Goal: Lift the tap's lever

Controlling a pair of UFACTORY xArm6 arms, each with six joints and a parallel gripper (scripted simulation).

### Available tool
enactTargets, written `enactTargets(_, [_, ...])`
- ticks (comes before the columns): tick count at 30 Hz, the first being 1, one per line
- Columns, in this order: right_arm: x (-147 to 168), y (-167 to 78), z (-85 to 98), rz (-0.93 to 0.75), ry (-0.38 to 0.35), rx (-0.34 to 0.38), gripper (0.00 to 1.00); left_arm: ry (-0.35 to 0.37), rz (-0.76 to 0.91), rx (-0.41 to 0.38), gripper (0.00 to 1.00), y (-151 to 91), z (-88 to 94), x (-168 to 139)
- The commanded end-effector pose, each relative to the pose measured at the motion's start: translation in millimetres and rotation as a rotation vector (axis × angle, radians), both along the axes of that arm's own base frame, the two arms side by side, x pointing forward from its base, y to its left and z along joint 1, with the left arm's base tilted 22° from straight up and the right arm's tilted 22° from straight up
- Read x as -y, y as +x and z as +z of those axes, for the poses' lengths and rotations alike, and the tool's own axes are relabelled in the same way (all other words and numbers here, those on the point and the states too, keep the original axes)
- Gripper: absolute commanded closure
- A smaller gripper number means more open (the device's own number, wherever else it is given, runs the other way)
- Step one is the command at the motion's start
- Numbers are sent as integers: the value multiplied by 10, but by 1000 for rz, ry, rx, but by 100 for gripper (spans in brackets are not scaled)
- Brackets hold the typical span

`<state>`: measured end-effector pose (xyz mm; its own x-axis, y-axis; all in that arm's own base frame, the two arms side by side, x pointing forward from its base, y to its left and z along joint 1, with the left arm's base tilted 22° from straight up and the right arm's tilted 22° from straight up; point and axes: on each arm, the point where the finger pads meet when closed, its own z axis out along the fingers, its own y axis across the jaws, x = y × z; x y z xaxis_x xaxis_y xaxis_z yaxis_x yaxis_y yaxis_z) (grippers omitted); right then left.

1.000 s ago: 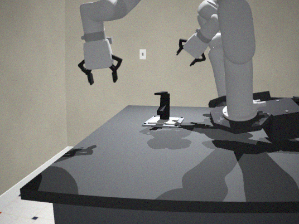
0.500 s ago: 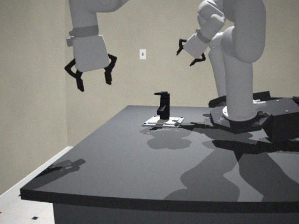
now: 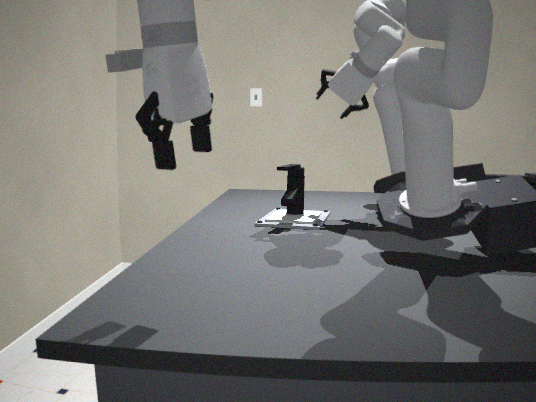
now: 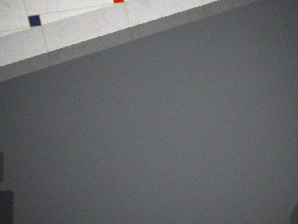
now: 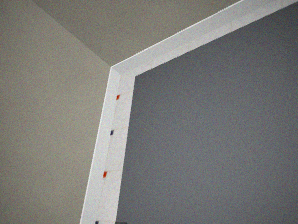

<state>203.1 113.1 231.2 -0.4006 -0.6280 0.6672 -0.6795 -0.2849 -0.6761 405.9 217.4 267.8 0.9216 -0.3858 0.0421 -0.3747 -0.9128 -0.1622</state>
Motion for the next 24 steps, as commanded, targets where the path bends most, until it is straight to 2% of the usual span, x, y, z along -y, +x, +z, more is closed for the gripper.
enactTargets(1, [-11, 1, 7, 0, 3, 1, 0, -5, 256, 46, 0, -403, 203, -539])
enactTargets(12, [-11, 1, 7, 0, 3, 1, 0, -9, 727, 129, 0, -1331, 504, -1246])
enactTargets(14, [-11, 1, 7, 0, 3, 1, 0, -9, 727, 129, 0, -1331, 504, -1246])
enactTargets(18, [-11, 1, 7, 0, 3, 1, 0, -7, 919, 166, 0, -1805, 636, -1480])
enactTargets(24, [-11, 1, 7, 0, 3, 1, 0, -2, 1182, 219, 0, -2406, 788, -1664])
